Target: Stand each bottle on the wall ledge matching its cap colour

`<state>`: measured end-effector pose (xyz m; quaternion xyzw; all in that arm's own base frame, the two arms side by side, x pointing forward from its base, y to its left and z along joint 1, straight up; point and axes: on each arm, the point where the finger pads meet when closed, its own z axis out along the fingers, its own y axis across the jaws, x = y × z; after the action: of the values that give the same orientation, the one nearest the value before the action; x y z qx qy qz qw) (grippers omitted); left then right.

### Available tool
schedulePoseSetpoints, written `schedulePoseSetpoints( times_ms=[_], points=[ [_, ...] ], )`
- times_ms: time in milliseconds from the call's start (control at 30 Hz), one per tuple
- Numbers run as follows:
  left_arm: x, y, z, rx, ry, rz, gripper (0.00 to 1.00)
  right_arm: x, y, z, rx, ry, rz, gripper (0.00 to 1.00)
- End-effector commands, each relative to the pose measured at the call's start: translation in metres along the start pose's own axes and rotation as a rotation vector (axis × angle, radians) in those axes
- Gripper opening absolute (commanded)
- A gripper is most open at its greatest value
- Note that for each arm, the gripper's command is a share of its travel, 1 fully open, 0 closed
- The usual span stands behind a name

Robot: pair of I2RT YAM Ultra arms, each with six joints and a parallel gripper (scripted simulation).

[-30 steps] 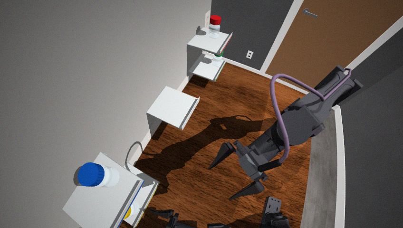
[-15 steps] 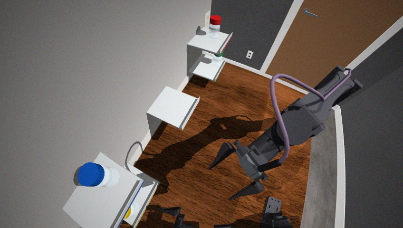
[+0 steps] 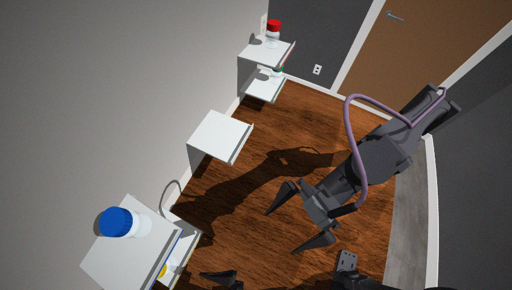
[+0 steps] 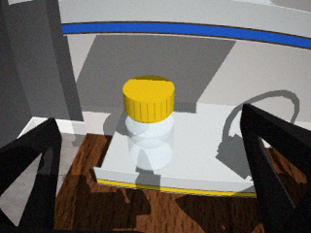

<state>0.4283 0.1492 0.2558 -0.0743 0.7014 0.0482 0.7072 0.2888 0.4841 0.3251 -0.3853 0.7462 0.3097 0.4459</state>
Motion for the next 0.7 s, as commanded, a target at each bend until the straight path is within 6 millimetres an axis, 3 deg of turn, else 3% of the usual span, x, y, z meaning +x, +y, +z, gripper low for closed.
schedulePoseSetpoints(
  times_ms=[0, 200, 633, 667],
  points=[
    [-0.004, 0.009, -0.001, -0.032, 0.054, -0.018, 1.0, -0.004, -0.006, -0.001, 0.017, -0.019, 0.008, 0.88],
    [-0.025, 0.008, -0.004, -0.029, 0.009, -0.005, 1.0, -0.004, -0.006, -0.001, 0.017, -0.019, 0.008, 0.88],
    [-0.025, 0.008, -0.004, -0.028, 0.009, -0.005, 1.0, -0.004, -0.006, -0.001, 0.017, -0.019, 0.008, 0.88],
    [-0.016, 0.004, -0.003, -0.018, 0.03, -0.009, 1.0, -0.004, -0.006, -0.001, 0.017, -0.019, 0.008, 0.88]
  ],
)
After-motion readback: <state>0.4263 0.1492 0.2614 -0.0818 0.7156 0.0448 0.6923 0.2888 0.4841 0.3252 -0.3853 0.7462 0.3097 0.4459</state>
